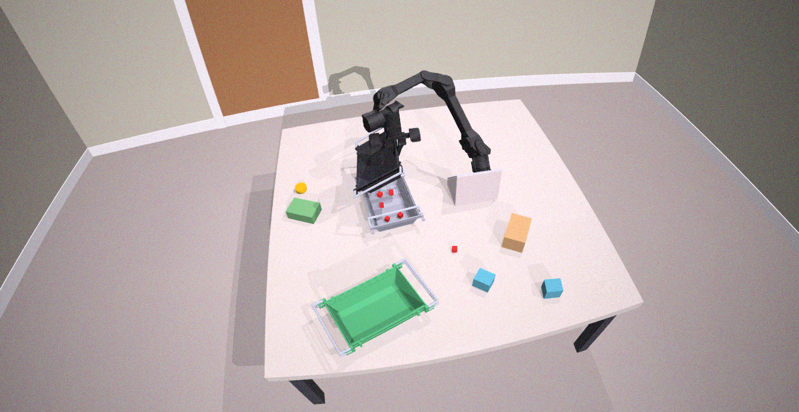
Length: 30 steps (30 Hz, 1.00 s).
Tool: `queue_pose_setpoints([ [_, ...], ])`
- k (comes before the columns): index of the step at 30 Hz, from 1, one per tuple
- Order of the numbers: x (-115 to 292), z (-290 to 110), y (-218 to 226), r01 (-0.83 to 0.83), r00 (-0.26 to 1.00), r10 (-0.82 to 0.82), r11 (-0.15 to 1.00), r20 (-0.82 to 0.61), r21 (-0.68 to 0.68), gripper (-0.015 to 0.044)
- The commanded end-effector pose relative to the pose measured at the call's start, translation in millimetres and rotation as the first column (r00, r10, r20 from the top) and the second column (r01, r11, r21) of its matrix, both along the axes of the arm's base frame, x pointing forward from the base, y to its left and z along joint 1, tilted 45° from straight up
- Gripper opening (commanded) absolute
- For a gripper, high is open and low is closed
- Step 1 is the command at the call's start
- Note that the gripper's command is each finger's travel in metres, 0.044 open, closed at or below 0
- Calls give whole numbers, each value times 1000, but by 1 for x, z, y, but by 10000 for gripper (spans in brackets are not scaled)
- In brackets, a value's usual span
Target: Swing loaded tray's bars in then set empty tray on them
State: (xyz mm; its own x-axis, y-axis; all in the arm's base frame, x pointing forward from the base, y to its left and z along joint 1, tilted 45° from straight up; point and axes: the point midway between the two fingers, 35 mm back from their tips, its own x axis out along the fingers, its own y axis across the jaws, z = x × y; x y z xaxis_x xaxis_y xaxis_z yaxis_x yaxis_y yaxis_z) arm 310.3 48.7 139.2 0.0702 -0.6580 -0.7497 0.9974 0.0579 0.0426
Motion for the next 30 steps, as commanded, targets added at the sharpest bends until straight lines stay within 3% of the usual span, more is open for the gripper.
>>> queue_pose_setpoints([
  [1,5,-8,23,-57,998,57,998,-4,-10,0],
  [15,0,-50,69,-184,979,177,981,-102,-63,0],
  [30,0,-51,70,-186,979,178,981,-103,-64,0],
])
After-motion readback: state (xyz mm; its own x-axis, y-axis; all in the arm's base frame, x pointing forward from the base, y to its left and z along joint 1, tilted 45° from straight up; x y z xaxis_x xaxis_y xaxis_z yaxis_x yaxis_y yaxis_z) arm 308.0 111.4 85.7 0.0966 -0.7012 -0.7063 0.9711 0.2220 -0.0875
